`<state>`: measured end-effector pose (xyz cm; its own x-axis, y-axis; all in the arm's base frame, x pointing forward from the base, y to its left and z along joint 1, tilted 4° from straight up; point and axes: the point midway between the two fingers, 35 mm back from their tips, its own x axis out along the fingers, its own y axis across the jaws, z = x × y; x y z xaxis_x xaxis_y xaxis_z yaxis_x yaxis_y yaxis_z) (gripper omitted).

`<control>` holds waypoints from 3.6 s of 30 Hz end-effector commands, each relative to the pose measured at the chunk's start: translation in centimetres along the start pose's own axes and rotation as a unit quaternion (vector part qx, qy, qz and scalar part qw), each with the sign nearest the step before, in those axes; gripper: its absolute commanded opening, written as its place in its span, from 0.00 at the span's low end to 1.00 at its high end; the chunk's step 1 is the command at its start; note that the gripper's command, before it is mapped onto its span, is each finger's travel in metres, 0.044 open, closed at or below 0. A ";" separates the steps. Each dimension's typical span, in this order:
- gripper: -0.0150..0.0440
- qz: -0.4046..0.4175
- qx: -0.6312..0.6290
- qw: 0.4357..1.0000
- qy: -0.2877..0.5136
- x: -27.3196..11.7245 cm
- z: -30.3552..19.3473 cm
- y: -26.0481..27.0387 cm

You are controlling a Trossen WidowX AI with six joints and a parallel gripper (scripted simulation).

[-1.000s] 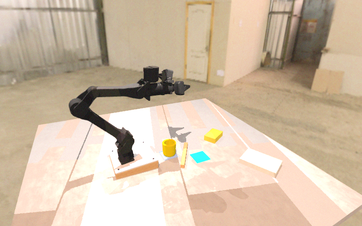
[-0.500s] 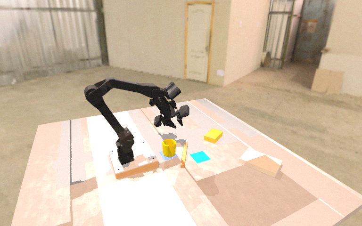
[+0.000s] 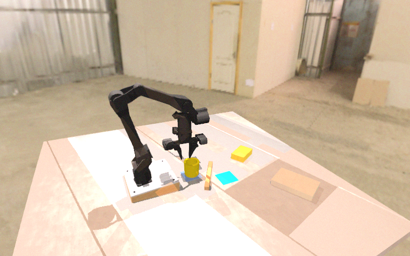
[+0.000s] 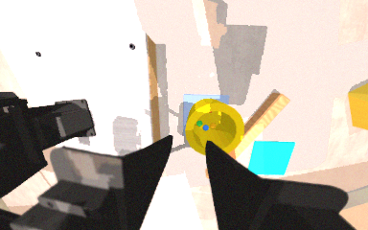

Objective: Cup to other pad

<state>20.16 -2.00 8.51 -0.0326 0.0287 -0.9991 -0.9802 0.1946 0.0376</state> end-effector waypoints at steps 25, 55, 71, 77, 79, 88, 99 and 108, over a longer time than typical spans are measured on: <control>0.54 0.005 -0.009 1.000 -0.001 3.7 0.1 -0.2; 0.43 0.004 -0.010 1.000 0.000 6.0 0.1 0.0; 0.25 0.004 -0.010 1.000 0.000 5.9 0.1 0.0; 0.25 0.004 -0.010 1.000 0.000 4.6 0.1 -0.1; 0.25 0.004 -0.010 1.000 0.000 3.9 0.1 -0.1; 0.25 0.005 -0.009 1.000 -0.001 1.4 0.0 0.3; 0.25 0.007 -0.007 1.000 0.001 1.8 0.0 0.3; 0.25 0.007 -0.007 1.000 0.001 1.8 -0.1 0.2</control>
<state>19.76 -1.90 6.76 -0.0477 0.0303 -0.9984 -0.9822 0.1803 0.0524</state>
